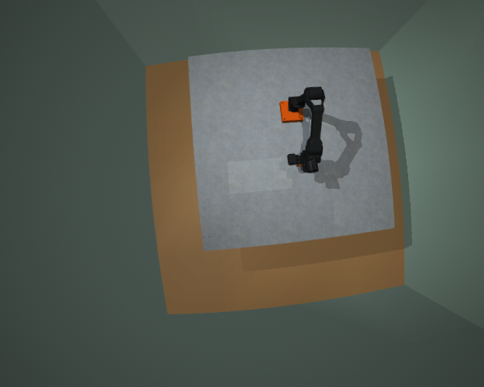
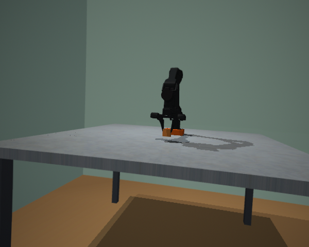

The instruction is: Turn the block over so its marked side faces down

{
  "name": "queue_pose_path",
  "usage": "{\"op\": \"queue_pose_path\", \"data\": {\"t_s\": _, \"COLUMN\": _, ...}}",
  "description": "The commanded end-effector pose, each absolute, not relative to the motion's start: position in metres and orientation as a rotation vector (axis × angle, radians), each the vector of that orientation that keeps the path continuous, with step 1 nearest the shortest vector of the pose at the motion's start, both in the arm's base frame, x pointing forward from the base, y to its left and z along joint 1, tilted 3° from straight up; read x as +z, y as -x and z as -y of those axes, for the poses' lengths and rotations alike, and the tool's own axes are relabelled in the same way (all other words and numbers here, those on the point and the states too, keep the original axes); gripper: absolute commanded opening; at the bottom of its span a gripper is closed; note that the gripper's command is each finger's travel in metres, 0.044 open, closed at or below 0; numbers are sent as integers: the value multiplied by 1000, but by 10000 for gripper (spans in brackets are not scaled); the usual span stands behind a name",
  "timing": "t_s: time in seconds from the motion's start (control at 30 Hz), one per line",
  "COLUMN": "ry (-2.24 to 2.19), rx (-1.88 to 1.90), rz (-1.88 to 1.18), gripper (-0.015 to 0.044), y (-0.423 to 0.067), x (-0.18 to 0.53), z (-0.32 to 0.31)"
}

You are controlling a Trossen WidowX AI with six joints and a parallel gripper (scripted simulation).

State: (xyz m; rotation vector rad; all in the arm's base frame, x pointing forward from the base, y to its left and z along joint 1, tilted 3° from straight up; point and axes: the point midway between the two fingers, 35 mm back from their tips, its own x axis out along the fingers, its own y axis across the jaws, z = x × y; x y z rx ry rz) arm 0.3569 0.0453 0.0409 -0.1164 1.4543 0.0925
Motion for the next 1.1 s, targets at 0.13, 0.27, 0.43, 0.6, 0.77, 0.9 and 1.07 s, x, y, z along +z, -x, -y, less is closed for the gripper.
{"op": "queue_pose_path", "data": {"t_s": 0.13, "ry": 106, "rx": 99, "rz": -1330, "gripper": 0, "y": -357, "x": 40, "z": -46}}
{"op": "queue_pose_path", "data": {"t_s": 0.27, "ry": 102, "rx": 102, "rz": -1269, "gripper": 0, "y": -357, "x": 39, "z": -46}}
{"op": "queue_pose_path", "data": {"t_s": 0.43, "ry": 98, "rx": 105, "rz": -1192, "gripper": 0, "y": -355, "x": 39, "z": -45}}
{"op": "queue_pose_path", "data": {"t_s": 0.6, "ry": 93, "rx": 107, "rz": -1116, "gripper": 0, "y": -353, "x": 39, "z": -45}}
{"op": "queue_pose_path", "data": {"t_s": 0.77, "ry": 90, "rx": 109, "rz": -1063, "gripper": 0, "y": -351, "x": 40, "z": -45}}
{"op": "queue_pose_path", "data": {"t_s": 0.9, "ry": 90, "rx": 109, "rz": -1053, "gripper": 0, "y": -352, "x": 38, "z": -45}}
{"op": "queue_pose_path", "data": {"t_s": 1.07, "ry": 84, "rx": 112, "rz": -979, "gripper": 0, "y": -358, "x": 27, "z": -45}}
